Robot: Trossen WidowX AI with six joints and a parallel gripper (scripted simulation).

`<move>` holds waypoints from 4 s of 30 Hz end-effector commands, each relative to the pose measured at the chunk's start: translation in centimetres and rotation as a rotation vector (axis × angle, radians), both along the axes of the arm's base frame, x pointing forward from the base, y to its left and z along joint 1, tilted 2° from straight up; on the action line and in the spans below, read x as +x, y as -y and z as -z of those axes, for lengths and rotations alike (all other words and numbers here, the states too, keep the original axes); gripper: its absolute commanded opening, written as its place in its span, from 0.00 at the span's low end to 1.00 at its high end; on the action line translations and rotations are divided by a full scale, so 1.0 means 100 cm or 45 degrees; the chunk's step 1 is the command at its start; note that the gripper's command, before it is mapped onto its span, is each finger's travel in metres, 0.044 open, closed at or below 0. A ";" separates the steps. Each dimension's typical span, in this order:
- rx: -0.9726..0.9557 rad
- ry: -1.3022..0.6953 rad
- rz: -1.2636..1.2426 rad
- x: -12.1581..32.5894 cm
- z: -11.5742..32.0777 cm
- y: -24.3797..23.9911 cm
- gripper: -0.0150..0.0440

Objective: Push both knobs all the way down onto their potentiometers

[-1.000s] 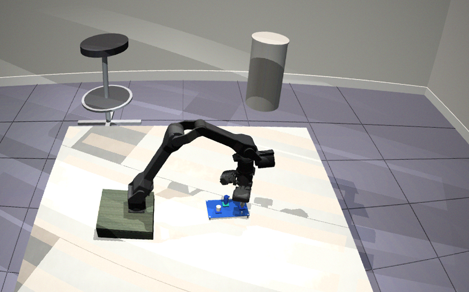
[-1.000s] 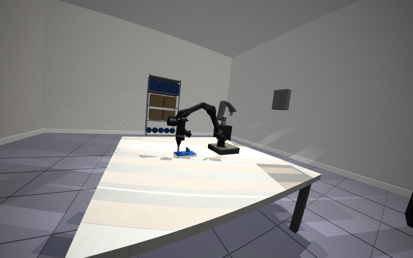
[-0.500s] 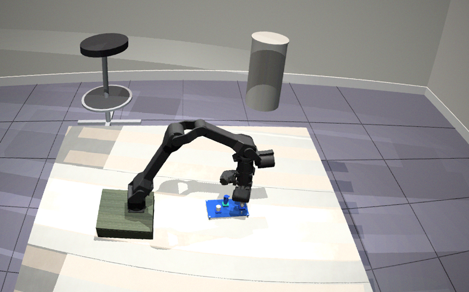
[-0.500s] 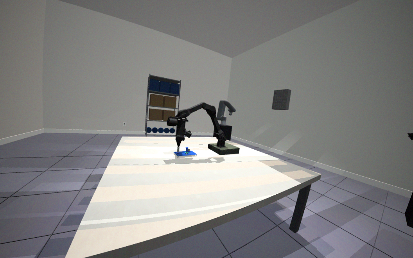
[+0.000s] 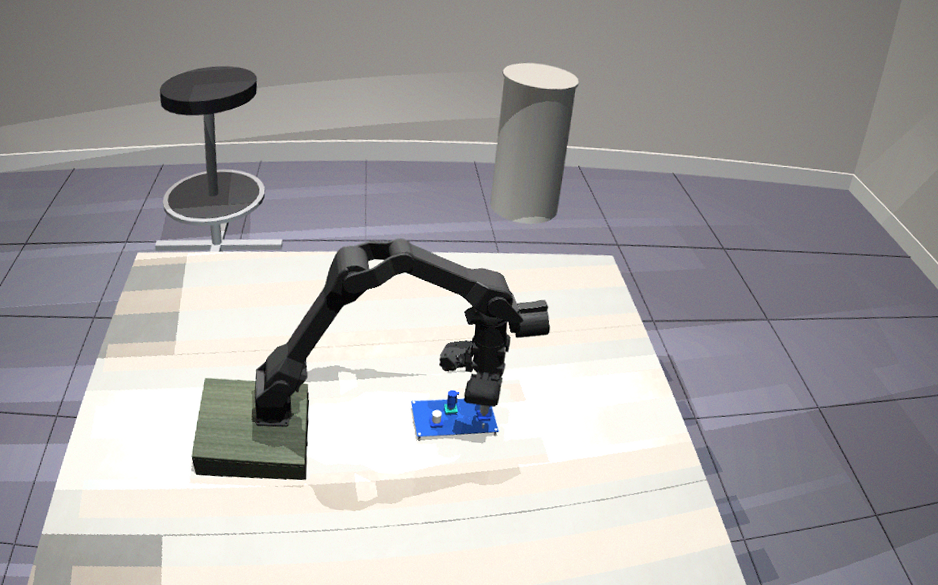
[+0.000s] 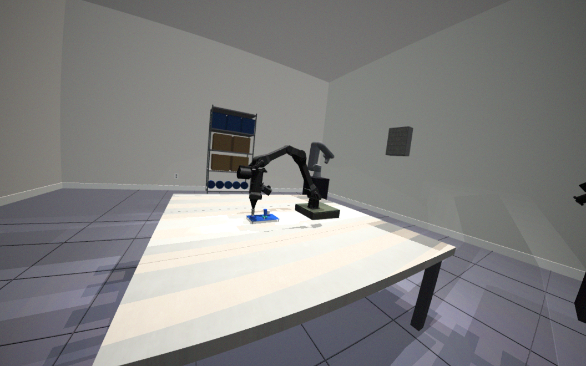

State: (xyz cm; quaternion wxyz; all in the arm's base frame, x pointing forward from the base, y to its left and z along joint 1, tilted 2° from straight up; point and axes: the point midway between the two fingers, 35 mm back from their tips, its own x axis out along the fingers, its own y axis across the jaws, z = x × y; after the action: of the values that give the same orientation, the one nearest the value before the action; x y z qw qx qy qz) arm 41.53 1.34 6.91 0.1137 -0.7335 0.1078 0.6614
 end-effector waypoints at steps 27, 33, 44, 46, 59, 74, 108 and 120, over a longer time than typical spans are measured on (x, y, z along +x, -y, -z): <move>-0.004 -0.030 -0.004 0.006 0.027 0.001 0.25; -0.004 -0.030 -0.004 0.006 0.027 0.001 0.25; -0.004 -0.030 -0.004 0.006 0.028 0.001 0.25; -0.004 -0.030 -0.004 0.006 0.028 0.001 0.25; -0.004 -0.030 -0.004 0.005 0.011 0.000 0.25; -0.003 -0.029 -0.004 0.004 -0.013 0.000 0.25; -0.003 -0.049 -0.003 -0.167 -0.037 0.000 1.00; -0.003 -0.052 -0.004 -0.196 -0.029 0.001 1.00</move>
State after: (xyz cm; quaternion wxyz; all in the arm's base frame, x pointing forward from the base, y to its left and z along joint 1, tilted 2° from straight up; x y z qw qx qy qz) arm 22.21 1.26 9.92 0.1090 -0.7200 0.1077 0.6769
